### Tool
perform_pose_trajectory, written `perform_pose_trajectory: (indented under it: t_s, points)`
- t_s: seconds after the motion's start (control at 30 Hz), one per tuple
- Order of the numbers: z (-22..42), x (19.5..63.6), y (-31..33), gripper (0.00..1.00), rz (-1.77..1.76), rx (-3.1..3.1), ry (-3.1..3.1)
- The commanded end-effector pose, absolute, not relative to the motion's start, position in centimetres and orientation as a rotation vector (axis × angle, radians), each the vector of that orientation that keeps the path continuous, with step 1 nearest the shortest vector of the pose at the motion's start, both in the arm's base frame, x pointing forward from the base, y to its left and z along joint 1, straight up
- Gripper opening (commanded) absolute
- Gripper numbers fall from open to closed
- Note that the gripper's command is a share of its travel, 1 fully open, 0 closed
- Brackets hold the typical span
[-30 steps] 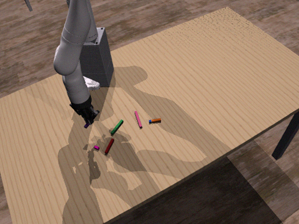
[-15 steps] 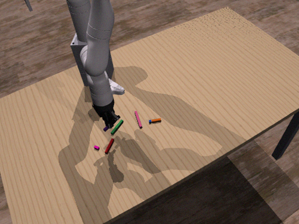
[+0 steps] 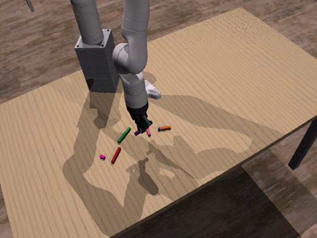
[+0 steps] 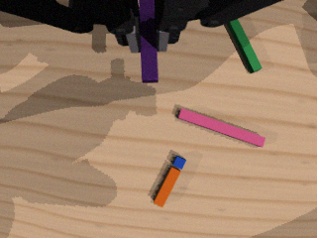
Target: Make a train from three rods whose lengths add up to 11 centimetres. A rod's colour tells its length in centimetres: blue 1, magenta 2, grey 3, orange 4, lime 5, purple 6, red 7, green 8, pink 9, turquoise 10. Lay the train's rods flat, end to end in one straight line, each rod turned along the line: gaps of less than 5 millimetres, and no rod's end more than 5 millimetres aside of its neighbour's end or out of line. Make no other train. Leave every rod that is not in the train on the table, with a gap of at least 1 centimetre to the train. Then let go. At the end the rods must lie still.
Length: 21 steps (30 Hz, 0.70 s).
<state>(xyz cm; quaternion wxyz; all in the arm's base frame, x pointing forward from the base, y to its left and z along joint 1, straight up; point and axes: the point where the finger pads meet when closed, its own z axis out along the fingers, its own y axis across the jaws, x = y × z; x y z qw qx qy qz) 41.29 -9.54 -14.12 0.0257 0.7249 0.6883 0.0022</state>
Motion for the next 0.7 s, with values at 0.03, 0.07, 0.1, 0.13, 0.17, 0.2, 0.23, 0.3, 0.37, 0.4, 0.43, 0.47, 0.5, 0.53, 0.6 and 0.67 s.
perform_pose_trajectory:
  t_s: [0.03,0.07,0.1,0.13,0.17,0.2,0.23,0.3,0.37,0.4,0.43,0.47,0.5,0.53,0.6,0.67]
  points:
    - [-14.1,42.4,-6.3,0.05,0.018,2.429,1.912]
    - [-14.1,42.6,-5.7,0.05,0.018,2.447,1.892]
    - [-14.1,42.8,-5.1,0.05,0.019,2.464,1.872]
    - [-14.1,43.0,-4.5,0.05,0.02,2.482,1.851]
    - [-14.1,43.1,-3.9,0.05,0.02,2.499,1.831]
    - [-14.1,43.1,-3.9,0.05,0.02,2.499,1.831]
    - [-14.1,43.1,-3.9,0.05,0.02,2.499,1.831]
    - [-14.0,43.6,-1.8,0.05,0.02,2.558,1.761]
    - [-13.9,43.8,0.2,0.05,0.018,2.609,1.699]
    - [-13.9,43.9,0.9,0.05,0.017,2.628,1.675]
    - [-13.9,43.9,1.4,0.05,0.016,2.64,1.66]
    - [-13.8,44.0,2.0,0.05,0.015,2.656,1.64]
    - [-13.8,44.0,2.8,0.05,0.013,2.674,1.617]
    - [-13.8,44.0,3.4,0.05,0.011,2.691,1.596]
    - [-13.7,44.0,4.5,0.05,0.008,2.718,1.56]
    - [-13.7,44.0,5.3,0.05,0.005,2.737,1.535]
